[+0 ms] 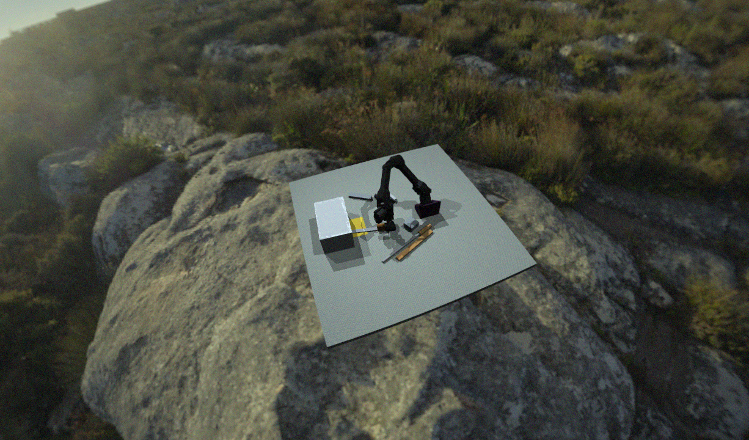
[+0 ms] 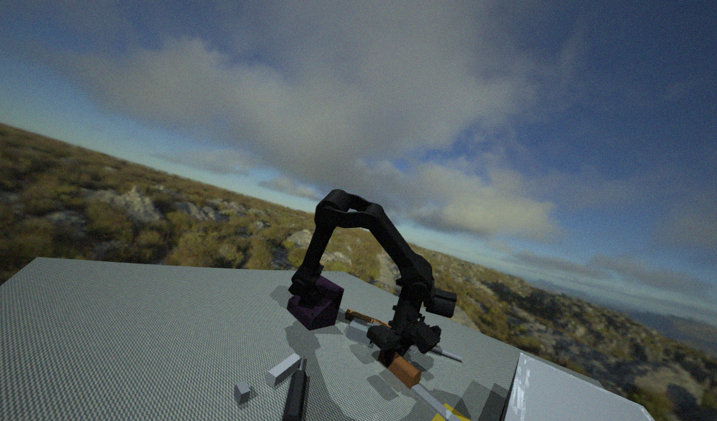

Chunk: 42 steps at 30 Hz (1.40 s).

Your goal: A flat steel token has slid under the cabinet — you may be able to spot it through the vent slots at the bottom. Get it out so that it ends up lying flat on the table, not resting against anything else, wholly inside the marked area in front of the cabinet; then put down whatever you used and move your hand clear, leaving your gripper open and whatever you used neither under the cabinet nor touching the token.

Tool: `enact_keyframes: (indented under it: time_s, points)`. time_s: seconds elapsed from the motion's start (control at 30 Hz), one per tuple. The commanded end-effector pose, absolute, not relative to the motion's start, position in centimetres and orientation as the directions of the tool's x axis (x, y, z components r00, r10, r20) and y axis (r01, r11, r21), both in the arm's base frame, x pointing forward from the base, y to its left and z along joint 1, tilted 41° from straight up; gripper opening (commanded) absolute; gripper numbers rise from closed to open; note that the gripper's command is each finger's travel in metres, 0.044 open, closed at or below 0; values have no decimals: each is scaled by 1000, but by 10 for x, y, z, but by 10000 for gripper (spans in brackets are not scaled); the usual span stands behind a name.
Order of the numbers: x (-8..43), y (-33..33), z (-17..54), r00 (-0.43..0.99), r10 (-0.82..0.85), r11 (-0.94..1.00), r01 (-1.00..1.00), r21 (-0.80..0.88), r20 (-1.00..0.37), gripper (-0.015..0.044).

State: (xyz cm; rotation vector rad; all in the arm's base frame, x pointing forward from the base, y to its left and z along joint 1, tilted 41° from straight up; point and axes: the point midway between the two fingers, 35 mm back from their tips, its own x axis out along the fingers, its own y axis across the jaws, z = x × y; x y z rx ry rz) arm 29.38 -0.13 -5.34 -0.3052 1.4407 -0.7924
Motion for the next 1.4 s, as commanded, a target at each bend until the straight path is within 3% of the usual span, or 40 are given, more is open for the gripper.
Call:
enact_keyframes:
  time_s: [0.0,1.37]
  points:
    - [302,-3,-53,-65,-642,718,300,-628,-764,0]
    - [347,-15,-45,-63,-643,717,301,-628,-764,0]
